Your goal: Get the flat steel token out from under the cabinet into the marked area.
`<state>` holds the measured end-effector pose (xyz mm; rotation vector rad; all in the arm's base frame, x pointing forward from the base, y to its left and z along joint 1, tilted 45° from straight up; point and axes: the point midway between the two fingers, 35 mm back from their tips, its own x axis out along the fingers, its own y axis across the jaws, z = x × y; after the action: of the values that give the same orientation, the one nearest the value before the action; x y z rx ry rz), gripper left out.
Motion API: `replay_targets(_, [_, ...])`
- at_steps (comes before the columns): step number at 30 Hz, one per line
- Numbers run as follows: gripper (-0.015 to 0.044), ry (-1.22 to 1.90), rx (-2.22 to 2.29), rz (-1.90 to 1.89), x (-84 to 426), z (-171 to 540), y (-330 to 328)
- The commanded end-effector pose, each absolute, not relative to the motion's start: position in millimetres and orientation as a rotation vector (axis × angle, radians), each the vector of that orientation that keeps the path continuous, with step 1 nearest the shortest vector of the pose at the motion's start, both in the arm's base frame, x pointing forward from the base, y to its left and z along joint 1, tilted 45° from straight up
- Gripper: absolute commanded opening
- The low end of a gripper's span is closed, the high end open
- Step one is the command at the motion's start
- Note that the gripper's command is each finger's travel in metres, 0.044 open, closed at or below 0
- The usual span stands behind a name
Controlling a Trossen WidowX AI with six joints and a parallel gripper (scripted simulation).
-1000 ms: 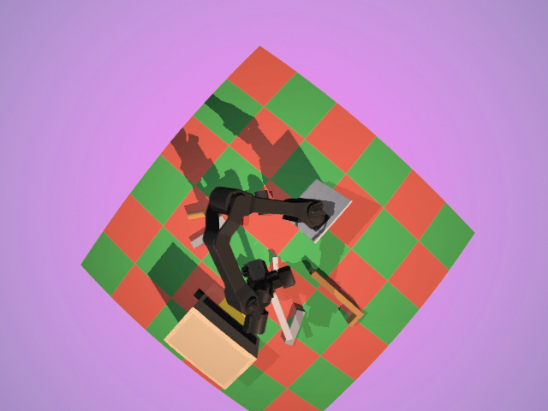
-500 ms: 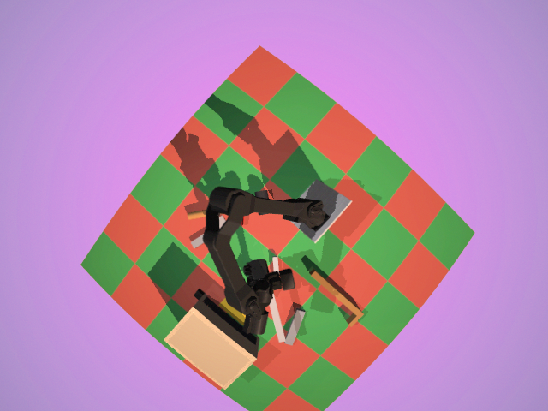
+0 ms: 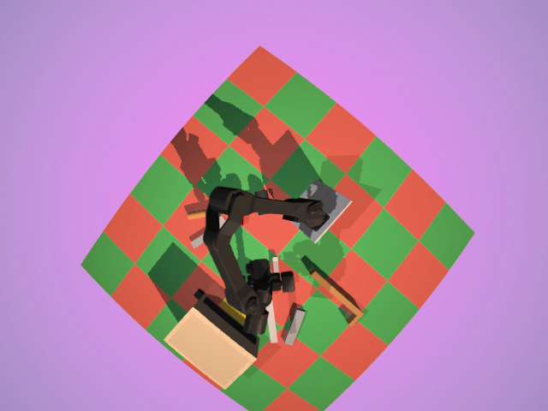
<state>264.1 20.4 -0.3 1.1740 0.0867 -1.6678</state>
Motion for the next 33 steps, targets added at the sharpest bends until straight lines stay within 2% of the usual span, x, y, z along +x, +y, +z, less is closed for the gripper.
replay_targets(1, [0.0, 0.056, 1.206, -1.665, 264.7, 0.5, 22.5])
replay_targets(17, [0.0, -0.051, 1.297, -1.685, 264.3, 0.9, 22.1])
replay_targets(33, [0.0, 0.046, 1.21, -1.663, 264.2, 0.9, 22.1])
